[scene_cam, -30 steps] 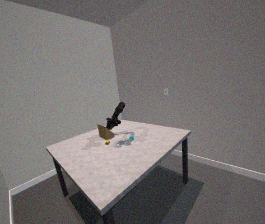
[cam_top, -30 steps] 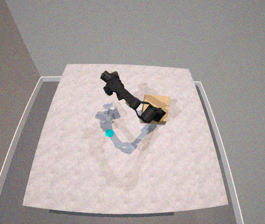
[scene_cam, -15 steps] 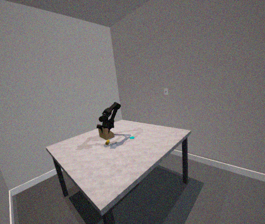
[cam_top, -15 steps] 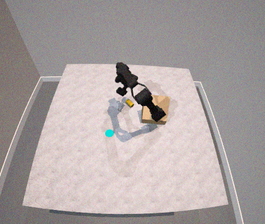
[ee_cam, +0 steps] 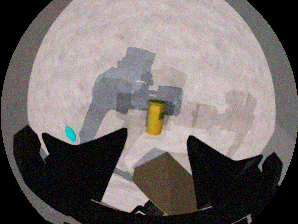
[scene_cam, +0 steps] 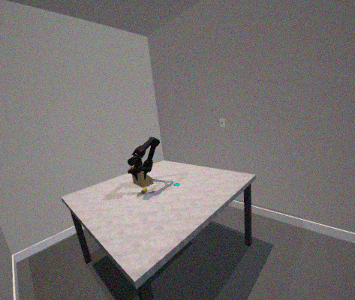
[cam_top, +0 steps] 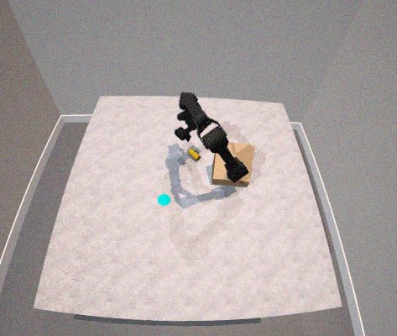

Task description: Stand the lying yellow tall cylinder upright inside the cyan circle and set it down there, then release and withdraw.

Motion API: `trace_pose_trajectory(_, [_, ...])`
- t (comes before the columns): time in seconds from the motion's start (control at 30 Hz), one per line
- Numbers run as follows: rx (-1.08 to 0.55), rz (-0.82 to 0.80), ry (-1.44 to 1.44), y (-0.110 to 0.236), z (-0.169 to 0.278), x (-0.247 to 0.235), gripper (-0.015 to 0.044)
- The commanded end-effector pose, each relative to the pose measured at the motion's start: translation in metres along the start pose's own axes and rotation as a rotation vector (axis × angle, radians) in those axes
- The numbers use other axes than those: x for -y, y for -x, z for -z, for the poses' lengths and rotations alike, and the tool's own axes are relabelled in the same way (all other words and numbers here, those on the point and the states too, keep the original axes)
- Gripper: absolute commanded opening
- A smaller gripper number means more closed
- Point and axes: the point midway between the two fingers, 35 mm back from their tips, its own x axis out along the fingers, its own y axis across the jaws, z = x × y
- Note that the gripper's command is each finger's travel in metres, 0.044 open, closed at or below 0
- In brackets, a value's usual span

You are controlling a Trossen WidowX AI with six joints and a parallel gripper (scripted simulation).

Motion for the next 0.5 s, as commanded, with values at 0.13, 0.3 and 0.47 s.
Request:
trace_pose_trajectory(0.13, [0.0,-0.009,-0.01,-0.065,-0.005,-0.003,0.0309])
trace_pose_trajectory(0.3, [-0.004,-0.013,-0.009,-0.107,0.001,-0.003,0.0309])
trace_pose_trajectory(0.47, [-0.004,-0.013,-0.009,-0.109,0.002,-0.003,0.0283])
